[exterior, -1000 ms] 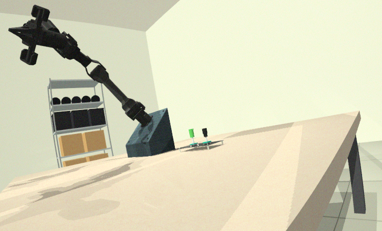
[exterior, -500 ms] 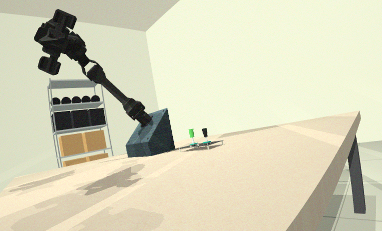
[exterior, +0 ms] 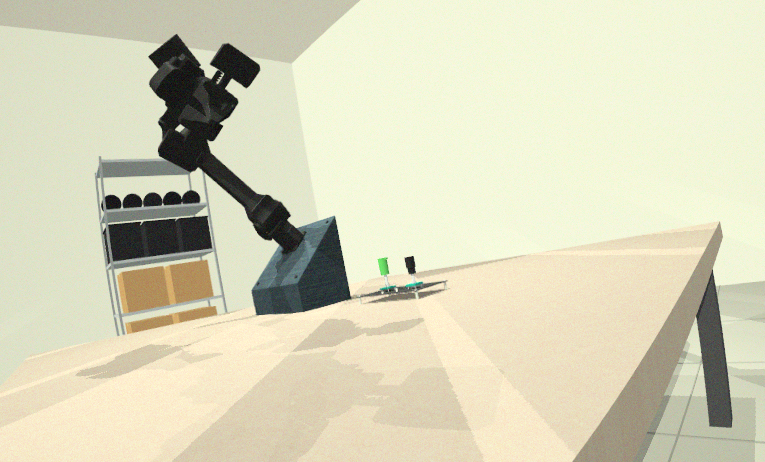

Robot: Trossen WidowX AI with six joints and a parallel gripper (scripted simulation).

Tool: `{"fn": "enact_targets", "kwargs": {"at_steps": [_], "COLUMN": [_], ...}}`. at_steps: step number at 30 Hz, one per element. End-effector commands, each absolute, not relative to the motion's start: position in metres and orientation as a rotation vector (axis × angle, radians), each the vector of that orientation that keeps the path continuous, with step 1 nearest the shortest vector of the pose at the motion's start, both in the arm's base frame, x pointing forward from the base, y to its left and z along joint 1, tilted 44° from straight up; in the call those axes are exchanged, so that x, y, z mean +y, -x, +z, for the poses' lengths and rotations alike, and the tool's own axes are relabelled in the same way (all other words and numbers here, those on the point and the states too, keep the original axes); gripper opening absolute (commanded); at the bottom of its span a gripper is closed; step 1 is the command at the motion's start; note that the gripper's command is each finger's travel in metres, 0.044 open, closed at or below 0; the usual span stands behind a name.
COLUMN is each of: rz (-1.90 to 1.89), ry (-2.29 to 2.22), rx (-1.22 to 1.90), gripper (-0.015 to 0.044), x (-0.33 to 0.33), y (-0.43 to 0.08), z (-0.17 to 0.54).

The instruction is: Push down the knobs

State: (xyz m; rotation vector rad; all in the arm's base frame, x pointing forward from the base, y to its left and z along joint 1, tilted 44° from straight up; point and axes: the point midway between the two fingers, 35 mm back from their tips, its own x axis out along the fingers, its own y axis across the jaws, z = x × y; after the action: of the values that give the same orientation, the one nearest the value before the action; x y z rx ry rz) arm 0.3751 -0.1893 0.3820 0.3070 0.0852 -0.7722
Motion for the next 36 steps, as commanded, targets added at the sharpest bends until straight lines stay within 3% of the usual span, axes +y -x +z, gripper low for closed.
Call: {"fn": "enact_targets", "kwargs": {"at_steps": [1,17,36], "rz": [-0.765,-0.745,-0.696], "ry": [-0.299,-0.131,0.273], "rx": [0.237,0.751,1.273], "gripper": [0.0000,0.0000,0.0000], "x": [-0.174,-0.111,-0.045], "y": [-0.393,-0.407,-0.350], "z": [0.333,0.181,0.052]}}
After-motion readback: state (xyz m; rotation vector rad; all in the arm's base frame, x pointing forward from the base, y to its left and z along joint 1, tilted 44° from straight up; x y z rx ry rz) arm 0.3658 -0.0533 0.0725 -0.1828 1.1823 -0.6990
